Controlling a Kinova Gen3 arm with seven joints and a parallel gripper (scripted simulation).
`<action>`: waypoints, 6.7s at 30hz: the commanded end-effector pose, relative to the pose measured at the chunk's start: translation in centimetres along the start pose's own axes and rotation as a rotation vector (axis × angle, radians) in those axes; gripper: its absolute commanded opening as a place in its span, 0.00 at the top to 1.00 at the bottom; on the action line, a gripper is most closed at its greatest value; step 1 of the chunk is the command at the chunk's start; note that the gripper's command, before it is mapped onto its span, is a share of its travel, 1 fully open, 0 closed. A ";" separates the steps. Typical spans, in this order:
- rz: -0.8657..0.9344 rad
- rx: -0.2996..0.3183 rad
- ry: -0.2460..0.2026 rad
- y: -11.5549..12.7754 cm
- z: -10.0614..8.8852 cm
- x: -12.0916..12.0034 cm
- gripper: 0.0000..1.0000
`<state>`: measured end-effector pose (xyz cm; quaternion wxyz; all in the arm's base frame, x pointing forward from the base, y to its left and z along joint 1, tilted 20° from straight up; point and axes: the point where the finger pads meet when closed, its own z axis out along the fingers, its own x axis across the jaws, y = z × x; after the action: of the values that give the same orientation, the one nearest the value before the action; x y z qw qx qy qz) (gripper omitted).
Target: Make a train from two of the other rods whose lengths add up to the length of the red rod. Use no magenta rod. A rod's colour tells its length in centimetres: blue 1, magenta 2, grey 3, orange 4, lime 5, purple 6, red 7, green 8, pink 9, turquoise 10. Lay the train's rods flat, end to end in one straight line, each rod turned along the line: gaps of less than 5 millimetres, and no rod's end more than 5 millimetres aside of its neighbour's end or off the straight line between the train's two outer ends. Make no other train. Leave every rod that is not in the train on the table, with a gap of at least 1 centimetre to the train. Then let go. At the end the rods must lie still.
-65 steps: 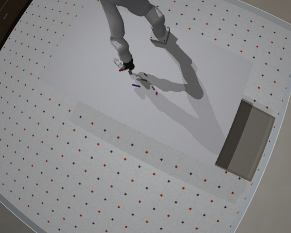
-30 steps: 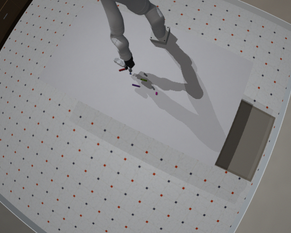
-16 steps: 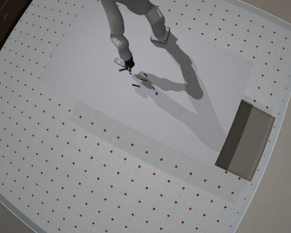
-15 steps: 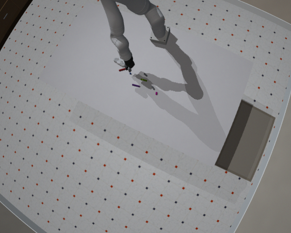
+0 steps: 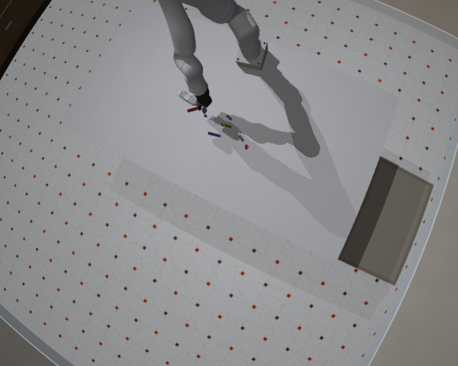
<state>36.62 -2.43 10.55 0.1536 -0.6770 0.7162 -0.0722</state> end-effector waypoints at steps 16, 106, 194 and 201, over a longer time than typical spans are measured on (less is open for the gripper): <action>0.000 0.001 0.000 0.0 0.9 0.0 0.46; 0.000 0.001 0.000 0.0 5.3 0.1 0.46; 0.000 0.001 0.000 0.0 6.8 0.1 0.76; 0.000 0.001 0.000 0.0 6.8 0.1 0.76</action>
<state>38.77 -1.80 4.04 0.1537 -0.6771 0.7161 -0.0719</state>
